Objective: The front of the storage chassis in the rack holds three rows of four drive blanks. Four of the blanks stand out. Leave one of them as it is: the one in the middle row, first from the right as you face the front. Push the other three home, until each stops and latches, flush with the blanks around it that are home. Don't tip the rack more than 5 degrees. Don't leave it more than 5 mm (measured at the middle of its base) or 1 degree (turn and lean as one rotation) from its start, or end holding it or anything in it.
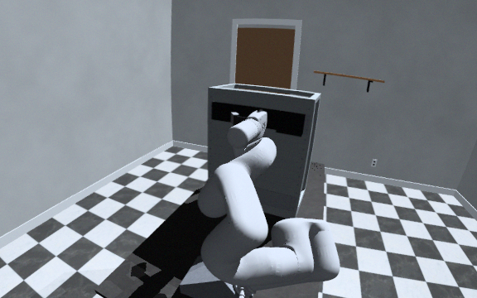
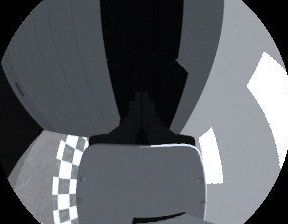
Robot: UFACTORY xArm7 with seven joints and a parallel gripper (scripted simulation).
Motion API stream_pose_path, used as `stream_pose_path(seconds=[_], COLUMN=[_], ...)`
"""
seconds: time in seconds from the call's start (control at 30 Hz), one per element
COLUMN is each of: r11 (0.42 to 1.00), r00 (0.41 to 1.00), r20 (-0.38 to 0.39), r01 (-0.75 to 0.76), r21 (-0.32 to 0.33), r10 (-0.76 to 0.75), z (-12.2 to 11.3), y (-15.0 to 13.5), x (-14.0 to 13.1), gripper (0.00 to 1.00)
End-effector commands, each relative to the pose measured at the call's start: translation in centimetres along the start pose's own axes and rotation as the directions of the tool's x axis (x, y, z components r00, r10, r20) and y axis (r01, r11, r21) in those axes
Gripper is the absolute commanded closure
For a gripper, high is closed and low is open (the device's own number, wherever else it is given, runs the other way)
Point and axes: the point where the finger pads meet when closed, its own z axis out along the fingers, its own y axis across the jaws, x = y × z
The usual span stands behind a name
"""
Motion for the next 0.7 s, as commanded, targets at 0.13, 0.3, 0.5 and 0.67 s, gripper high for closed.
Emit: stream_pose_path(seconds=[0.13,0.3,0.5,0.67], r11=[1.0,1.0,1.0,1.0], r00=[1.0,1.0,1.0,1.0], r20=[-0.001,-0.001,-0.001,-0.001], r01=[-0.003,-0.003,-0.003,-0.003], r21=[-0.003,-0.003,-0.003,-0.003], r10=[0.003,0.003,0.003,0.003], z=[0.16,0.16,0.39,0.46], y=[0.21,0.21,0.2,0.2], x=[-0.04,-0.04,-0.05,-0.05], gripper=[1.0,1.0,1.0,1.0])
